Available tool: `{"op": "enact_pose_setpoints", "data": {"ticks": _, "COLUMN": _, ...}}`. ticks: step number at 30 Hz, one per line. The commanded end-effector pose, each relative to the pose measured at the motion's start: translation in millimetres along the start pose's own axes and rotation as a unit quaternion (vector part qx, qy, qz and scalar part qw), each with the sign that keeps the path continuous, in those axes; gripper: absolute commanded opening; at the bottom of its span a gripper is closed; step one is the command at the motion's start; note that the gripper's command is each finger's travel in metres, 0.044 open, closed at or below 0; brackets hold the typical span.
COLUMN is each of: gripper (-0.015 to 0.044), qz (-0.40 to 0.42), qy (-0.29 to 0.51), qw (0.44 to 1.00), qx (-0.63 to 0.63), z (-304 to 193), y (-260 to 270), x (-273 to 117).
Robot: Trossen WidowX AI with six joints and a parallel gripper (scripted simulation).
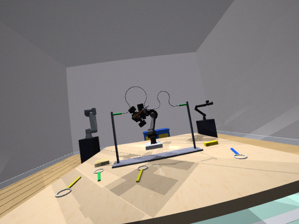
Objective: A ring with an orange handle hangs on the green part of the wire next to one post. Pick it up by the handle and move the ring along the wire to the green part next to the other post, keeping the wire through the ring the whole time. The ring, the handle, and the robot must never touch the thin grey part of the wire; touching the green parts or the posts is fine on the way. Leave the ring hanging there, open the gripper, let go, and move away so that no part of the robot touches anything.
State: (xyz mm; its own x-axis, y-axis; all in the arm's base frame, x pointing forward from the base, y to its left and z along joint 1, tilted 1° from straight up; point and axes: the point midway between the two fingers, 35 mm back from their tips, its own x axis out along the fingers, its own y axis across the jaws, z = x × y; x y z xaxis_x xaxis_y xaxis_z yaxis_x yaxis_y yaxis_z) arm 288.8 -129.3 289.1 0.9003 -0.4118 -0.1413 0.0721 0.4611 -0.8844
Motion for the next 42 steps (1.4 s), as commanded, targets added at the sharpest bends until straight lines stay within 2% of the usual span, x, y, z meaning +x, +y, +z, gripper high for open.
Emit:
{"op": "enact_pose_setpoints", "data": {"ticks": 1, "gripper": -0.0150, "qz": 0.020, "qy": 0.005, "qw": 0.999, "qx": 0.040, "z": 0, "y": 13, "x": -3}}
{"op": "enact_pose_setpoints", "data": {"ticks": 25, "gripper": -0.0150, "qz": 0.161, "qy": 0.036, "qw": 0.944, "qx": 0.286, "z": 29, "y": 92, "x": -30}}
{"op": "enact_pose_setpoints", "data": {"ticks": 42, "gripper": -0.0150, "qz": 0.223, "qy": 0.050, "qw": 0.891, "qx": 0.393, "z": 60, "y": 121, "x": -51}}
